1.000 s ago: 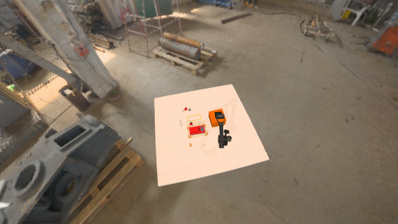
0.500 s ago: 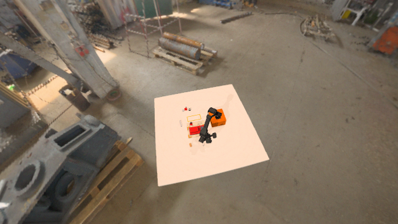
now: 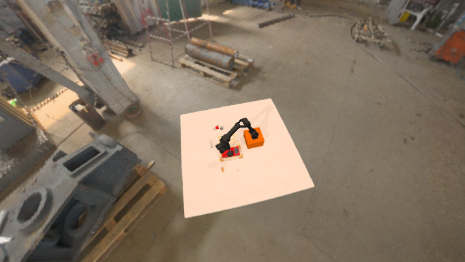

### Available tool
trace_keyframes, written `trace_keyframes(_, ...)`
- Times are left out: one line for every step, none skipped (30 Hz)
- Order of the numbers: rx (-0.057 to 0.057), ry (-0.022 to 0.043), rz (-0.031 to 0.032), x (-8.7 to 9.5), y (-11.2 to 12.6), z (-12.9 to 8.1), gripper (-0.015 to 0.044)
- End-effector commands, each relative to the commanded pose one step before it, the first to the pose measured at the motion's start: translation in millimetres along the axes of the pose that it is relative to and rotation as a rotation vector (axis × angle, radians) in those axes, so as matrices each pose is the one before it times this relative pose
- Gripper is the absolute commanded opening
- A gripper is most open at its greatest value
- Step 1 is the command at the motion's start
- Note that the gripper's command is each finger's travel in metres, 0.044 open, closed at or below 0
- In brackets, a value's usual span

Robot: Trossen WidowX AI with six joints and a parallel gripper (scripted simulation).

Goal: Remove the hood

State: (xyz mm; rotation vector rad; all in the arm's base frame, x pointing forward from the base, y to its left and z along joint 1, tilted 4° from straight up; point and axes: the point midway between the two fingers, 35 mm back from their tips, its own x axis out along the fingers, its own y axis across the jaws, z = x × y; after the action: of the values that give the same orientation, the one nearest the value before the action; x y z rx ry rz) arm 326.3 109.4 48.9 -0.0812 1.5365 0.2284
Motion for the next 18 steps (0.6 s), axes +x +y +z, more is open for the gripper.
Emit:
trace_keyframes(0.2511,-0.07226,-0.06206,-15.57,-43.52,5.68,0.0440)
trace_keyframes(0.0000,0.00000,0.00000,0.00,0.00,0.00,0.0440)
trace_keyframes(0.0000,0.00000,0.00000,0.00,0.00,0.00,0.0440)
trace_keyframes(0.0000,0.00000,0.00000,0.00,0.00,0.00,0.0440)
trace_keyframes(0.0000,0.00000,0.00000,0.00,0.00,0.00,0.0440)
trace_keyframes(0.0000,0.00000,0.00000,0.00,0.00,0.00,0.0440)
trace_keyframes(0.0000,0.00000,0.00000,0.00,0.00,0.00,0.0440)
trace_keyframes(0.0000,0.00007,0.00003,0.00,0.23,-0.74,0.0440)
trace_keyframes(0.0000,0.00004,0.00002,0.00,0.14,-0.47,0.0440)
trace_keyframes(0.0000,0.00000,0.00000,0.00,0.00,0.00,0.0440)
trace_keyframes(0.0000,0.00000,0.00000,0.15,0.00,0.01,0.0440)
trace_keyframes(0.0000,0.00000,0.00000,0.30,0.01,0.02,0.0440)
trace_keyframes(0.0000,0.00000,0.00000,0.45,0.01,0.04,0.0440)
trace_keyframes(0.0000,0.00000,0.00000,0.61,0.01,0.05,0.0440)
trace_keyframes(0.0000,0.00000,0.00000,0.76,0.01,0.06,0.0440)
trace_keyframes(0.0000,0.00000,0.00000,0.88,0.02,0.06,0.0440)
trace_keyframes(0.0000,0.00000,0.00000,0.92,0.02,0.06,0.0440)
trace_keyframes(0.0000,0.00000,0.00000,0.93,0.01,0.06,0.0440)
